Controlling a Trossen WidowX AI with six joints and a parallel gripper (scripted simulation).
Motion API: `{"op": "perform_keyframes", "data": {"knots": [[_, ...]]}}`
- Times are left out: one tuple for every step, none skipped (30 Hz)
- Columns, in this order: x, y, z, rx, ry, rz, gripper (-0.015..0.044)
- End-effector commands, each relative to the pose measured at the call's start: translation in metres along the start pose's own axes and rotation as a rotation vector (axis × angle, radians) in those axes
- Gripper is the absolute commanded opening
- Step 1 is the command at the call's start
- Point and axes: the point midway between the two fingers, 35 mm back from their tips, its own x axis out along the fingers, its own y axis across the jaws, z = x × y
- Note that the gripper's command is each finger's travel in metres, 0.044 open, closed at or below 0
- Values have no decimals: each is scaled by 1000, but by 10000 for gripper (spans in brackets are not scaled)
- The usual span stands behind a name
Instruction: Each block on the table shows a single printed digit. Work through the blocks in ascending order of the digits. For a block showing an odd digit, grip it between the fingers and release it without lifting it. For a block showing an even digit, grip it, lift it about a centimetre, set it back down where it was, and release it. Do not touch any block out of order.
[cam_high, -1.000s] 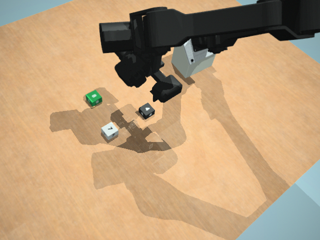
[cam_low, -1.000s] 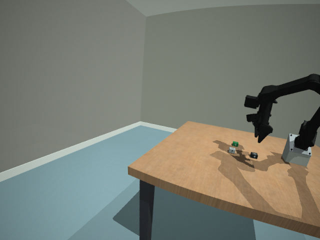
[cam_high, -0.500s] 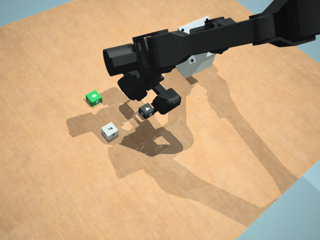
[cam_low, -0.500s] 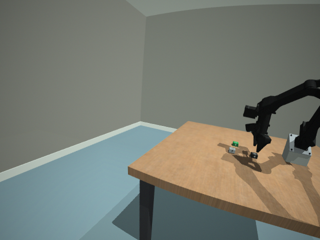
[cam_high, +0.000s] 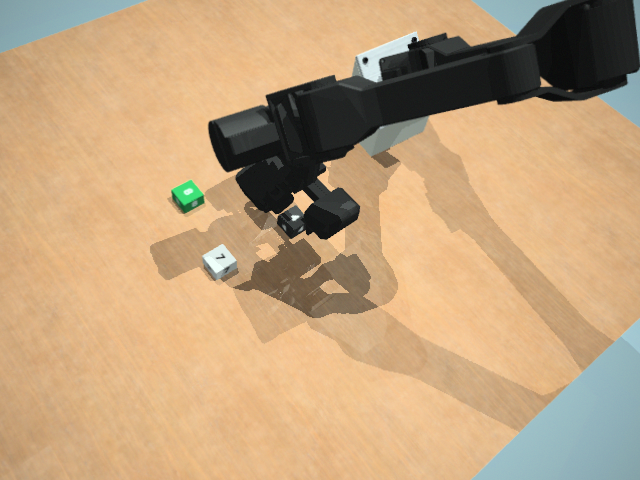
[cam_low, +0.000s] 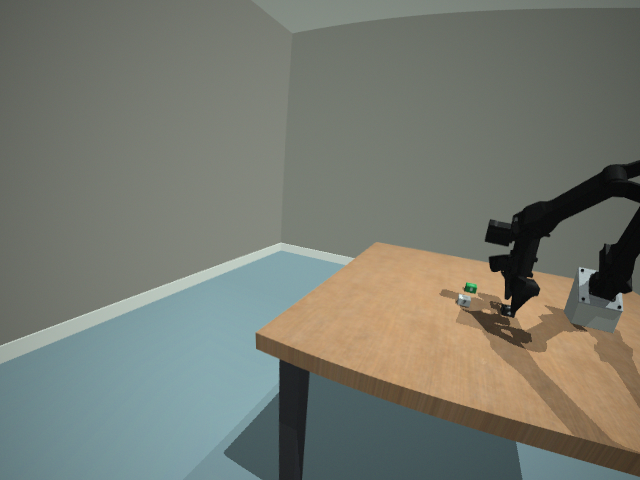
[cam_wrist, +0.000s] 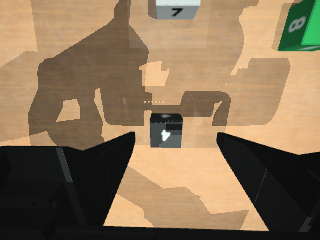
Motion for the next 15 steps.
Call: {"op": "perform_keyframes", "data": {"knots": [[9, 0, -3, 13, 7, 7, 400], [10, 0, -3, 13, 7, 7, 400], [11, 0, -3, 14, 6, 7, 400], [12, 0, -3, 14, 6, 7, 400], [12, 0, -3, 14, 6, 7, 400], [12, 0, -3, 14, 6, 7, 374], [12, 0, -3, 14, 6, 7, 348], [12, 0, -3, 14, 6, 7, 321], [12, 0, -3, 14, 6, 7, 295], [12, 0, -3, 14, 6, 7, 269], [12, 0, -3, 14, 6, 7, 242], [12, 0, -3, 14, 6, 7, 216], [12, 0, -3, 14, 6, 7, 190], [12, 0, -3, 14, 6, 7, 164], [12, 0, -3, 14, 6, 7, 138]]}}
